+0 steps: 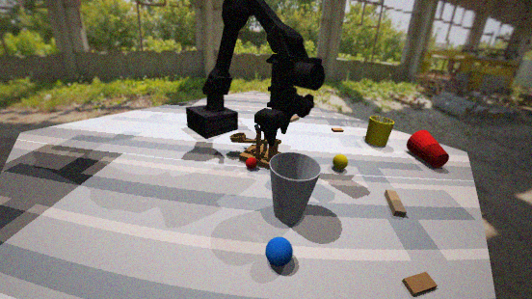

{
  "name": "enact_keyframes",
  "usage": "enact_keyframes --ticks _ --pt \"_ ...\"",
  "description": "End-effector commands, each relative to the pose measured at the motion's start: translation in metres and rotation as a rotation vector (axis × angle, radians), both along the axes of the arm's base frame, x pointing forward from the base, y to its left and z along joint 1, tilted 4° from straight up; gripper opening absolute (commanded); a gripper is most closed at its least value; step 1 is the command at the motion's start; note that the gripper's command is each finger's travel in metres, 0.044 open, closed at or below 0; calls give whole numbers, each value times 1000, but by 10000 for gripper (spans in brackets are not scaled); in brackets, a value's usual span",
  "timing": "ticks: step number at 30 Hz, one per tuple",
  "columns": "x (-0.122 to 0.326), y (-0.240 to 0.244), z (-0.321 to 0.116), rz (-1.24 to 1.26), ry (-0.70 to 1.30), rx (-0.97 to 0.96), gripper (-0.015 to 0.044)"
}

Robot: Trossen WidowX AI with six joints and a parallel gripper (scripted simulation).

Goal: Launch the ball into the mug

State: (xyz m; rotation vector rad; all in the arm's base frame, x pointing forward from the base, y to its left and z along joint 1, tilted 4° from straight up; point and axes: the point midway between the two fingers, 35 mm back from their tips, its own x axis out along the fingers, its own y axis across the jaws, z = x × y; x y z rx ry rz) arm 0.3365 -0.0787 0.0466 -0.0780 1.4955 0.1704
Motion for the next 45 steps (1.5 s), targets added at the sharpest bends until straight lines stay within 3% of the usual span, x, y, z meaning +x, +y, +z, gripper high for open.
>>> enact_keyframes --ticks 1,28,39,45 --pt "-2 0 -9 -3 12 1 440" --pt "0 3 -47 -3 12 1 440" --pt "1 2 -44 0 6 2 151" --pt "1 2 -44 0 6 2 111"
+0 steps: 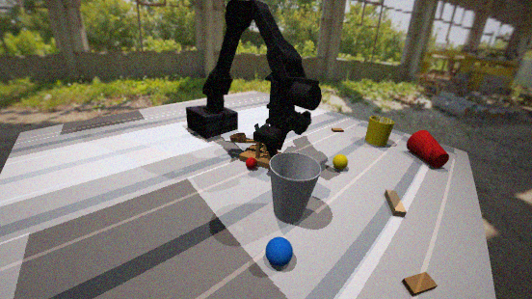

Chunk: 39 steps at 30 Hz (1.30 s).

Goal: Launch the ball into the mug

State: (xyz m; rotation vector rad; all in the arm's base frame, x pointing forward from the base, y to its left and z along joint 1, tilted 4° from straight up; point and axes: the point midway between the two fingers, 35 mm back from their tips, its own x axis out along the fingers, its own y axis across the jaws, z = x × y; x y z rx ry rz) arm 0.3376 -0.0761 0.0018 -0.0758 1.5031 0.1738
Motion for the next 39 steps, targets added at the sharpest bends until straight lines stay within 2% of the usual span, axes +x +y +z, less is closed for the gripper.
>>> enact_keyframes --ticks 1,4,10,17,21,24,39 --pt "0 0 3 -1 -2 -1 85" --pt "-1 -3 39 0 -1 -1 6" --pt "2 6 51 22 -2 -1 0" --pt "23 117 59 252 -18 -7 0" --pt "19 187 64 381 -28 -6 0" --pt "11 219 66 435 -32 -5 0" --pt "12 224 50 439 -32 -4 0"
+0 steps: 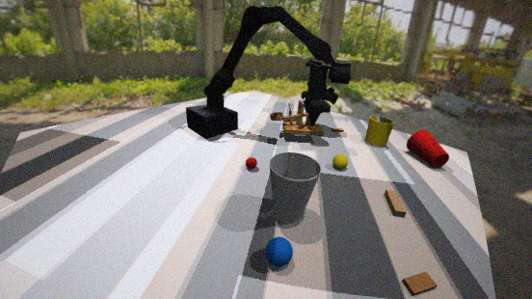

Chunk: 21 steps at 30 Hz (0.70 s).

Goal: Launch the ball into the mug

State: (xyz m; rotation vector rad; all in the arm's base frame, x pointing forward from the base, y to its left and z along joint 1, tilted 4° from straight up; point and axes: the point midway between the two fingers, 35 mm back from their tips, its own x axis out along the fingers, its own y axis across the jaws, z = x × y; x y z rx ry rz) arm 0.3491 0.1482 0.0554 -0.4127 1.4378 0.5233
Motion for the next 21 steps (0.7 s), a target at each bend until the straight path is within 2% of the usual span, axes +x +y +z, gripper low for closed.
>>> enact_keyframes --ticks 1,21 --pt "0 0 -5 -4 -1 -2 0" --pt "1 4 -31 0 2 0 0"
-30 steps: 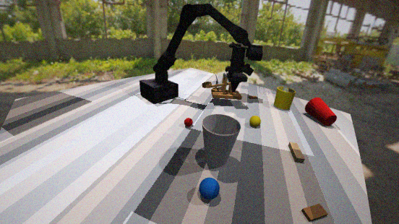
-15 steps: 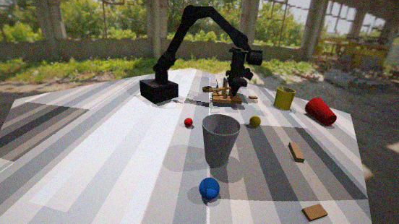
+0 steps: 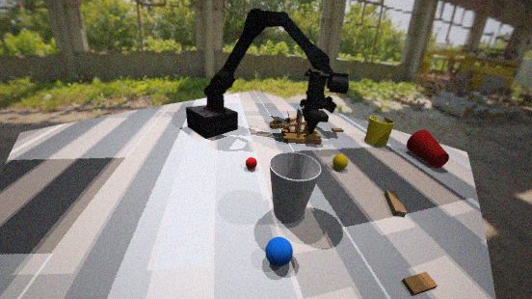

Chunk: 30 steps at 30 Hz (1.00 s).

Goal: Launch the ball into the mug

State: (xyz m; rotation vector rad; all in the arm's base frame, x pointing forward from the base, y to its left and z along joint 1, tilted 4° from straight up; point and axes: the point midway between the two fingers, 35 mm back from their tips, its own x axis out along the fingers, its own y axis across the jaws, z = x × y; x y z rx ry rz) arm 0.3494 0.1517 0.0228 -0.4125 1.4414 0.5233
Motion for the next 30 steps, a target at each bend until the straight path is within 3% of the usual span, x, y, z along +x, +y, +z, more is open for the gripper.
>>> enact_keyframes --ticks 1,4,17,21,25,30 --pt "0 0 1 0 -1 1 0" --pt "0 0 1 0 -1 1 0" --pt "0 0 1 0 -1 1 341" --pt "2 -2 41 0 0 0 440" --pt "-5 -9 97 0 2 0 440" --pt "-2 -7 90 -4 -4 2 440"
